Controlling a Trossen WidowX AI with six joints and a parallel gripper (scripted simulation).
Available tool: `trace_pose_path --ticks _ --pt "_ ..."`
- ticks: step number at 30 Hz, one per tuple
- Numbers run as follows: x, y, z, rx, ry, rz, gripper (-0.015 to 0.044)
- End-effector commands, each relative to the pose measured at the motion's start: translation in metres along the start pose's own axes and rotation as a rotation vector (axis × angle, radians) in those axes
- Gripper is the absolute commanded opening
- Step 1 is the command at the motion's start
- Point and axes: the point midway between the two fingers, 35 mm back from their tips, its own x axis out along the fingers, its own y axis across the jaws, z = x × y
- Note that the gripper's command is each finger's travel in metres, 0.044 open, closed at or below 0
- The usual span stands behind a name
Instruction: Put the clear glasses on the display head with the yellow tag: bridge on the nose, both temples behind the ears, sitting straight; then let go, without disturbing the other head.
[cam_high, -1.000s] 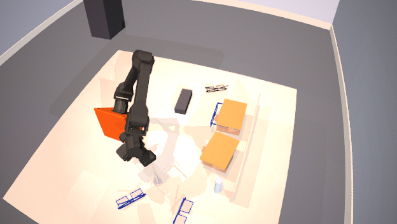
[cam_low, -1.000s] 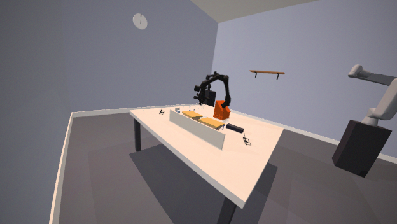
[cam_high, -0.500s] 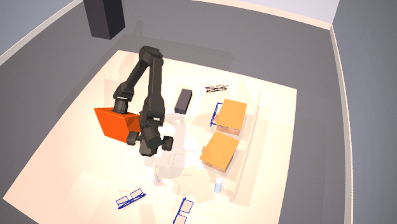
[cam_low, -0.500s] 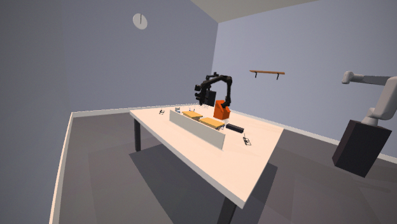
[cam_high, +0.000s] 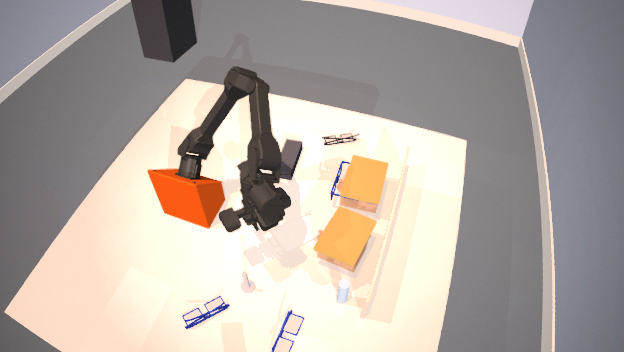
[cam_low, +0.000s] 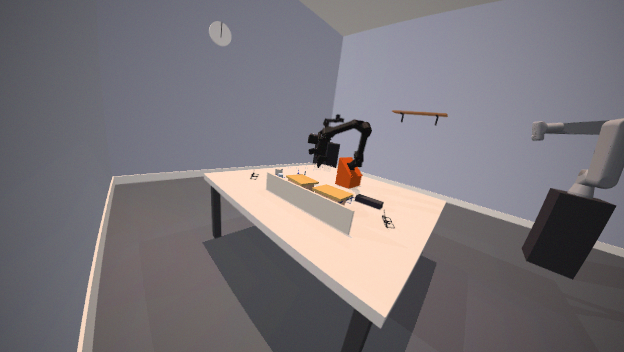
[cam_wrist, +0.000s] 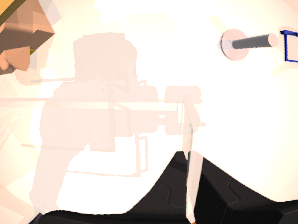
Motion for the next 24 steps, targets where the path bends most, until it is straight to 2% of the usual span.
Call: trace_pose_path --ticks 1,24 --pt "0.0 0.017 -0.006 -0.186 0.005 0.008 0.0" --pt "0.002 0.108 -0.048 -1.251 0.001 0.05 0.0"
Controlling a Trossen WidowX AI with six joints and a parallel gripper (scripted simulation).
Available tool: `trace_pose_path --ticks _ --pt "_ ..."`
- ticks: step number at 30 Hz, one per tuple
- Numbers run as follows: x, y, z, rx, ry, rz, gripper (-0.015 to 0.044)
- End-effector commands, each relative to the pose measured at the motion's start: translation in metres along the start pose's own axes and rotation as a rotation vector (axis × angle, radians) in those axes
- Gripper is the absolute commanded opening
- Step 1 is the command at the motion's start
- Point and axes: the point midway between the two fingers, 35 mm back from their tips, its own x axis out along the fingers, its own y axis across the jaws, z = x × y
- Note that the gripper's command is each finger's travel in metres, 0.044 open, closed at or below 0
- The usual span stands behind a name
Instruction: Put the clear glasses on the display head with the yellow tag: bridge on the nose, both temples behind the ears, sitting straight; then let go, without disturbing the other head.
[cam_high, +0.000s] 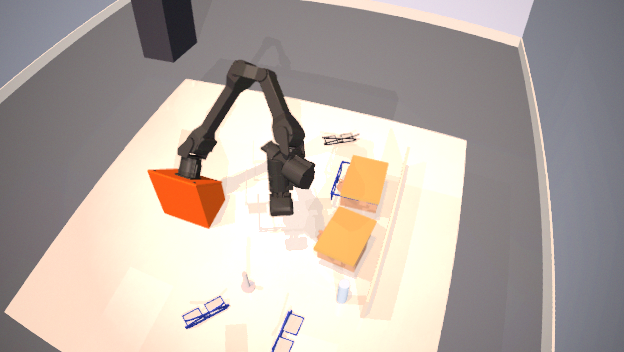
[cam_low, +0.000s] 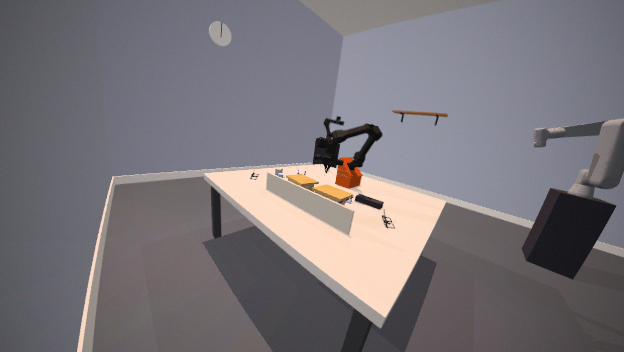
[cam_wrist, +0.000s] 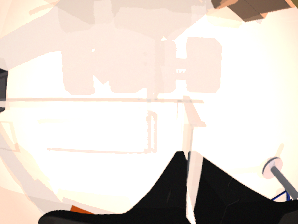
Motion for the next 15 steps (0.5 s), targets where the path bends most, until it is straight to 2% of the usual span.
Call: trace_pose_path --ticks 1,15 --pt "0.002 0.017 0.008 -0.187 -0.004 0.017 0.0" --pt "0.006 0.068 0.031 -0.767 -0.028 0.052 0.0"
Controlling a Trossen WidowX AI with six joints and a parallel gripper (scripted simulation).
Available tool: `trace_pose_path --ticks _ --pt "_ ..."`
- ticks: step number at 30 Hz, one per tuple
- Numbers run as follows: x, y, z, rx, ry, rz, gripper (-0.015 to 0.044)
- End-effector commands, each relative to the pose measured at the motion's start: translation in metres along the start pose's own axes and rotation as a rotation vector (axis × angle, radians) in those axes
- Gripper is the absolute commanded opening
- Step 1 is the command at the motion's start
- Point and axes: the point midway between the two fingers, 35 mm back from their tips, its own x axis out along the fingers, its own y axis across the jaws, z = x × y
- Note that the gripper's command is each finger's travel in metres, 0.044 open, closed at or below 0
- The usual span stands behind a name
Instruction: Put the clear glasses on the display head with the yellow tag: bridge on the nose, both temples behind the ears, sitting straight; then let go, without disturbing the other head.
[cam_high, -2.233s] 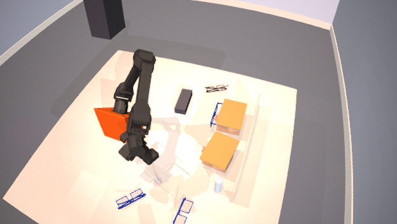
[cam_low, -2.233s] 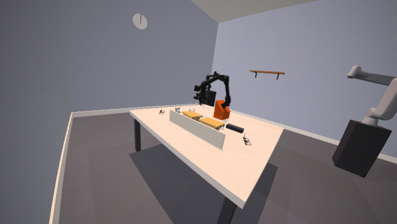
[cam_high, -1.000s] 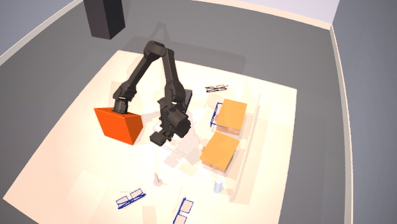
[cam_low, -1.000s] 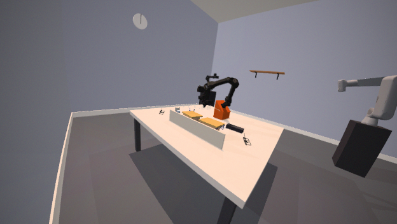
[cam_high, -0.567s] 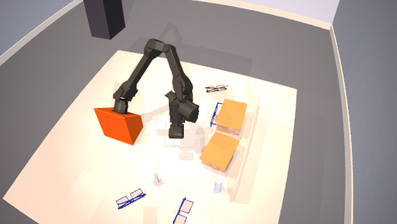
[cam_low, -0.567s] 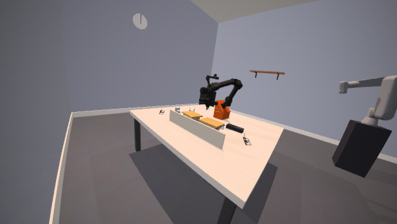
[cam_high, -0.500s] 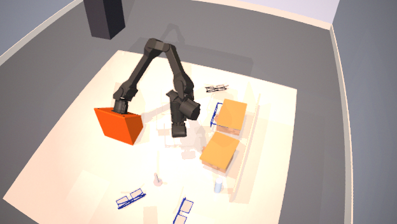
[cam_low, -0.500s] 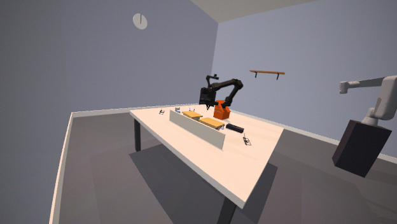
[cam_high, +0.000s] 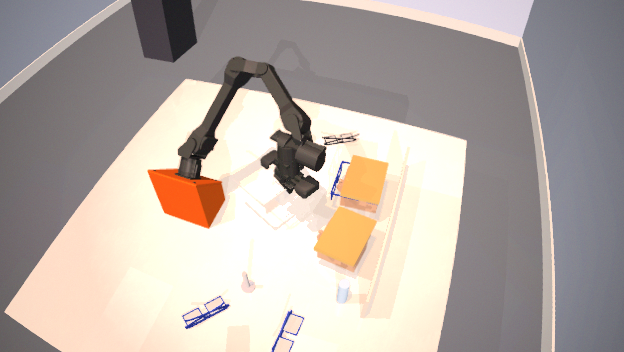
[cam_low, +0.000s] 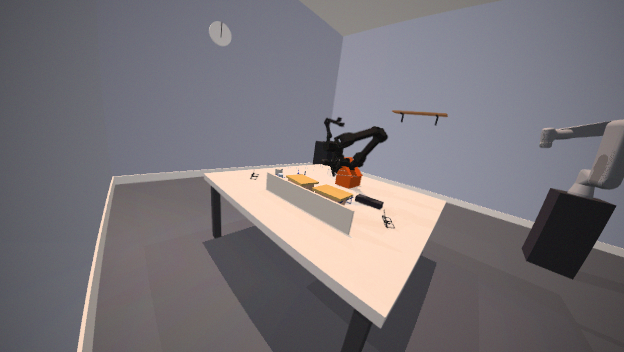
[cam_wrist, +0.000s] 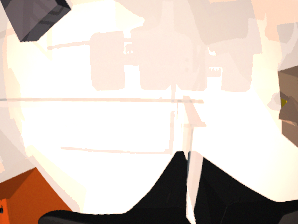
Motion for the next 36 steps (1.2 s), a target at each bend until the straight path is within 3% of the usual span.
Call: trace_pose_path --ticks 1,36 --pt "0.002 0.006 0.007 -0.091 -0.008 0.011 0.0" --pt "0.034 0.003 0.008 -0.091 -0.005 0.009 0.0"
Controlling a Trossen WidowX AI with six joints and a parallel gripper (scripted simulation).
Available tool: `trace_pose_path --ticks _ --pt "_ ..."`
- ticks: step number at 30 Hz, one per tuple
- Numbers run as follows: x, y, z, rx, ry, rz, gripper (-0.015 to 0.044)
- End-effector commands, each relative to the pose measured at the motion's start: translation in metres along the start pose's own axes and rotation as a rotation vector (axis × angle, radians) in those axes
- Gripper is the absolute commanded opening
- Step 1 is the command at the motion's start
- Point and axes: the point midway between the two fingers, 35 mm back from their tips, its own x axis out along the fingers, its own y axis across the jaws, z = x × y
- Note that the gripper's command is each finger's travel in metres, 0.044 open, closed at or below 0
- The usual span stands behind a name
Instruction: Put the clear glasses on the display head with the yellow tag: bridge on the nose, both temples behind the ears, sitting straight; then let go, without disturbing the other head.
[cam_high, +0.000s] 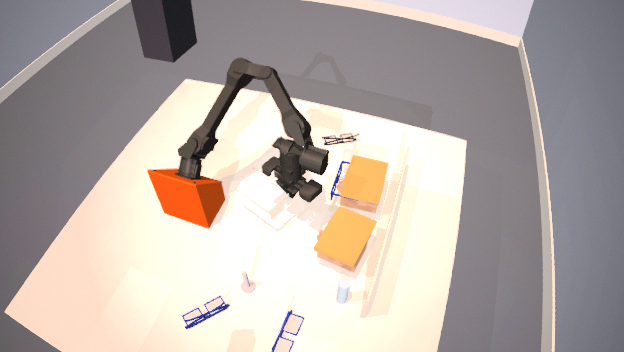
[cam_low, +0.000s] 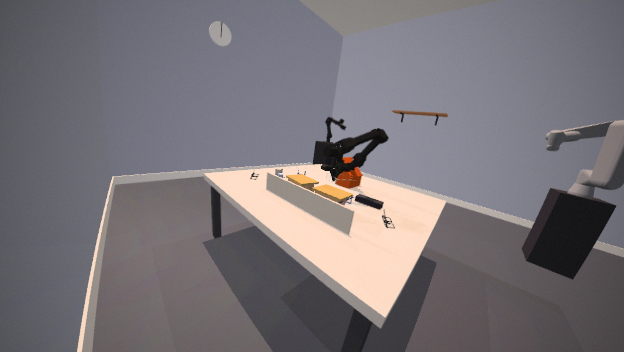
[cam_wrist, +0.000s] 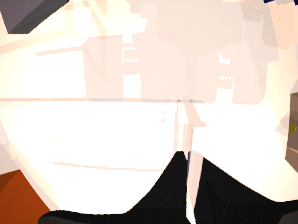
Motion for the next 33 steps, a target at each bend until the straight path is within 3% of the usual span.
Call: trace_pose_path --ticks 1,33 --pt "0.006 0.002 -0.001 0.007 -0.003 0.008 0.0" --pt "0.037 0.002 0.0 0.007 -0.004 0.008 0.0"
